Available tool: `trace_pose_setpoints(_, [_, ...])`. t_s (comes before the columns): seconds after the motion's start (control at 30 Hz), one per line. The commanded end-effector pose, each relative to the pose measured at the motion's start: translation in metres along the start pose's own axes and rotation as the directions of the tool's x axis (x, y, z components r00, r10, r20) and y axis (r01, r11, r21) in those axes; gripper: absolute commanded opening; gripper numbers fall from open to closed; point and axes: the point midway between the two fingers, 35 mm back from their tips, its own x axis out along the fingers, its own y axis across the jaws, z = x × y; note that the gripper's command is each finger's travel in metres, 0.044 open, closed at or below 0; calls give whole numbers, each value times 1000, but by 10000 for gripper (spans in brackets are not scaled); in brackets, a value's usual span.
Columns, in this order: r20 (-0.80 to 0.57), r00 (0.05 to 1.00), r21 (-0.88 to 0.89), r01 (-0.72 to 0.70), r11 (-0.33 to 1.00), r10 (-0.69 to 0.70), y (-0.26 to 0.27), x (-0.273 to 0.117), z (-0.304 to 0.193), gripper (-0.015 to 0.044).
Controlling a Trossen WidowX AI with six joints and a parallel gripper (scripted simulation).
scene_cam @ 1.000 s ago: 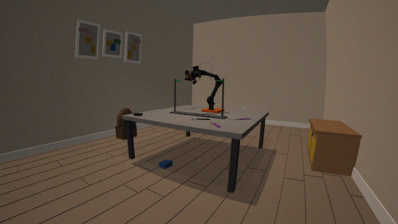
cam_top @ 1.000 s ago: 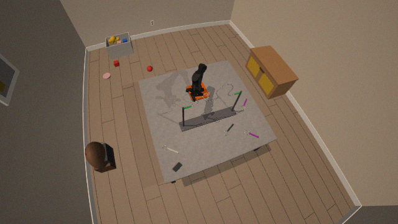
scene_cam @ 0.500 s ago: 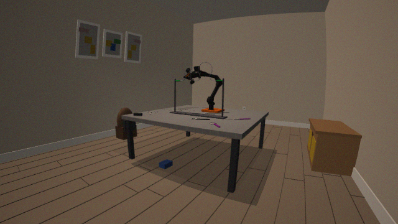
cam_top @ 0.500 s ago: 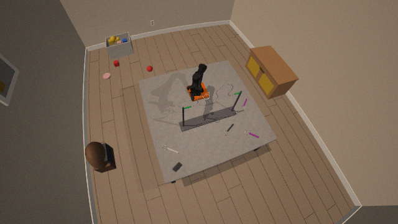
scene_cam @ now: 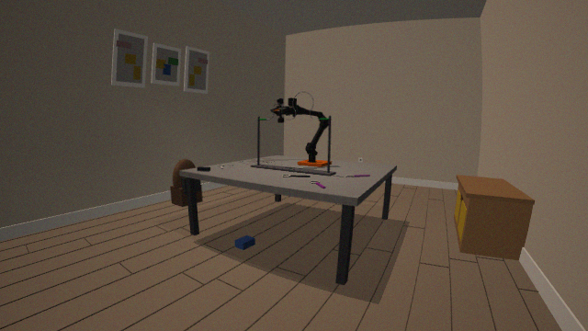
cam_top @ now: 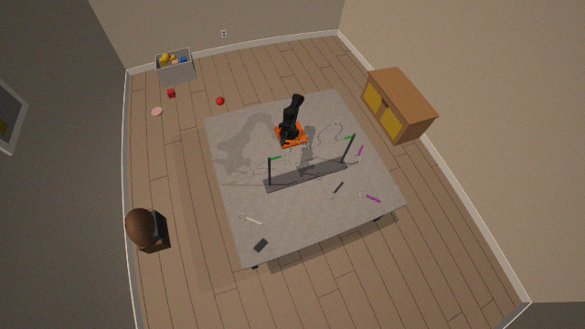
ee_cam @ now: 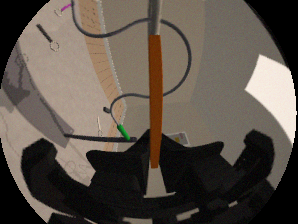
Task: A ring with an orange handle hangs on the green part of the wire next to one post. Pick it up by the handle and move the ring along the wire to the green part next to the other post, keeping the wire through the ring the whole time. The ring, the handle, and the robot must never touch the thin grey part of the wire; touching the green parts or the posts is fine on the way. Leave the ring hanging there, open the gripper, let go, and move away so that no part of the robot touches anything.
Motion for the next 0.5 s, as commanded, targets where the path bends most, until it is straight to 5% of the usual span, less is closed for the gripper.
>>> trace_pose_setpoints(0.0, [-1,999,-74,44,996,-44,-5,-1,0,-150])
trace_pose_setpoints(0.47, [15,992,-229,129,965,-129,-11,-1,-1,-150])
